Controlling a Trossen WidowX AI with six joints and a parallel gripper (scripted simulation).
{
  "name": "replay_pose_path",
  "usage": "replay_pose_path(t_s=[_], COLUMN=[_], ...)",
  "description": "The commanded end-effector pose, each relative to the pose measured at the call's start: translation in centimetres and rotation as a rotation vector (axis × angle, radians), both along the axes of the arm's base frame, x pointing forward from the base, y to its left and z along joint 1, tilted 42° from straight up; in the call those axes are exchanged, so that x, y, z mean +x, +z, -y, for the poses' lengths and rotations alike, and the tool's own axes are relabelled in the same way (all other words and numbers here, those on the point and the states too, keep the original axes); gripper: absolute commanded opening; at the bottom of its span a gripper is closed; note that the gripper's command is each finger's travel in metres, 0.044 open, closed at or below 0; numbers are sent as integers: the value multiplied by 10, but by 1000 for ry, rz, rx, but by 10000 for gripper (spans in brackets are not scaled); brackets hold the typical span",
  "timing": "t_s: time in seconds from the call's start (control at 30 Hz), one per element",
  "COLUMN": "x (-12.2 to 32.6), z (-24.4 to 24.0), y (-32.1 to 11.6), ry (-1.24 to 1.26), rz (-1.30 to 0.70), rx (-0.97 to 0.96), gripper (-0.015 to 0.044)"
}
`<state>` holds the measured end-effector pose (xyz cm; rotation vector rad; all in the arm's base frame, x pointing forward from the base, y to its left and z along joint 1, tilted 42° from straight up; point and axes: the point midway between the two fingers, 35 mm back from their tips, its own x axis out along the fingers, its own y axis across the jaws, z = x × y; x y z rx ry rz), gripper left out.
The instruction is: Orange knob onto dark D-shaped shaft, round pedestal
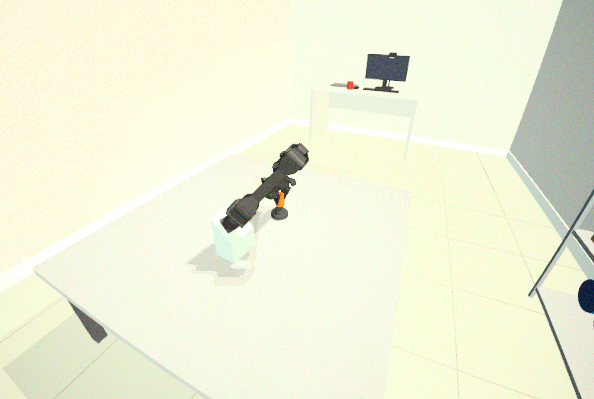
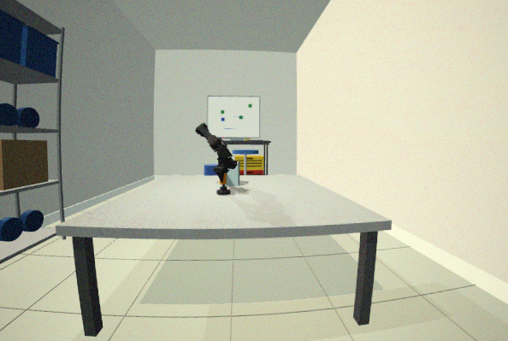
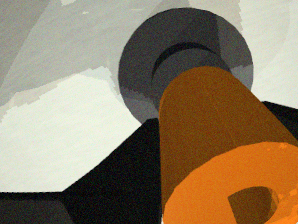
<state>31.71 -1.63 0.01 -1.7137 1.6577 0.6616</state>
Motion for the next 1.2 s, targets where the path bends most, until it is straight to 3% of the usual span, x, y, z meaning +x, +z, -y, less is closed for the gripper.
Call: replay_pose_path(t_s=[0.0, 1.0, 1.17], x=[2, -3, -2], z=[0, -4, -3], y=[-1, -1, -1], ry=[5, 5, 91], rz=[-1, -1, -78], rx=[0, 1, -8], gripper=[0, 0, 0])
